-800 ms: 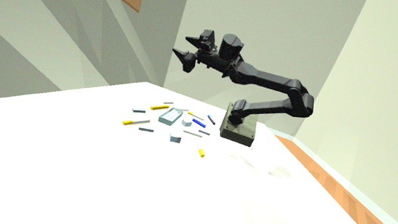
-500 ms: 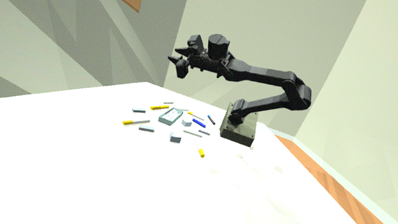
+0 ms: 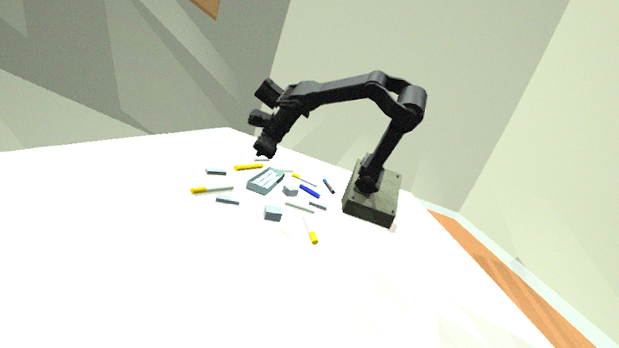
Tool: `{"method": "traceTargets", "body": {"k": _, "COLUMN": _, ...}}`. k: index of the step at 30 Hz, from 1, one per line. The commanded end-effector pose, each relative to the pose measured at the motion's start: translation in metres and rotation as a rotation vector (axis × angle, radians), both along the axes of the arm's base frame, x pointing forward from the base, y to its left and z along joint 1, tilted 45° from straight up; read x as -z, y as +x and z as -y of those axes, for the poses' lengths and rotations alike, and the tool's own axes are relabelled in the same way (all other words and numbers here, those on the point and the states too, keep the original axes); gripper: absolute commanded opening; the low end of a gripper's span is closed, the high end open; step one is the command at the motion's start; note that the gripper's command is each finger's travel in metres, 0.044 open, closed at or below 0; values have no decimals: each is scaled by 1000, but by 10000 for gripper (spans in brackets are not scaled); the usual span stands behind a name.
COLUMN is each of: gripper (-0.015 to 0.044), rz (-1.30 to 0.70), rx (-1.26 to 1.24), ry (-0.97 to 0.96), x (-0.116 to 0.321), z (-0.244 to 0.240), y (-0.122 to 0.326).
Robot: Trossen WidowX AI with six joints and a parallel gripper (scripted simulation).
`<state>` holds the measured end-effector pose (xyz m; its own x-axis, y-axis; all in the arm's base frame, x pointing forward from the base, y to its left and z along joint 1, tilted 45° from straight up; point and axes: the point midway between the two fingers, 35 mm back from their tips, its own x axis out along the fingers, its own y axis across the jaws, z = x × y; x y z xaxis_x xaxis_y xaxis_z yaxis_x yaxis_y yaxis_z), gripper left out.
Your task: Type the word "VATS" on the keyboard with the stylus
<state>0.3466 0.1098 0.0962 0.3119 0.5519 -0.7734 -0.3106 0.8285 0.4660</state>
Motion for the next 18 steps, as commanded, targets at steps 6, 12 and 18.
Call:
{"method": "traceTargets", "body": {"k": 6, "gripper": 0, "rz": -472, "rx": -106, "ry": 184, "x": 43, "z": -33, "y": -30}}
{"method": "traceTargets", "body": {"k": 12, "gripper": 0, "rz": -472, "rx": -106, "ry": 184, "x": 43, "z": -33, "y": -30}}
{"method": "traceTargets", "body": {"k": 18, "gripper": 0, "rz": -472, "rx": -105, "ry": 181, "x": 61, "z": -16, "y": -26}}
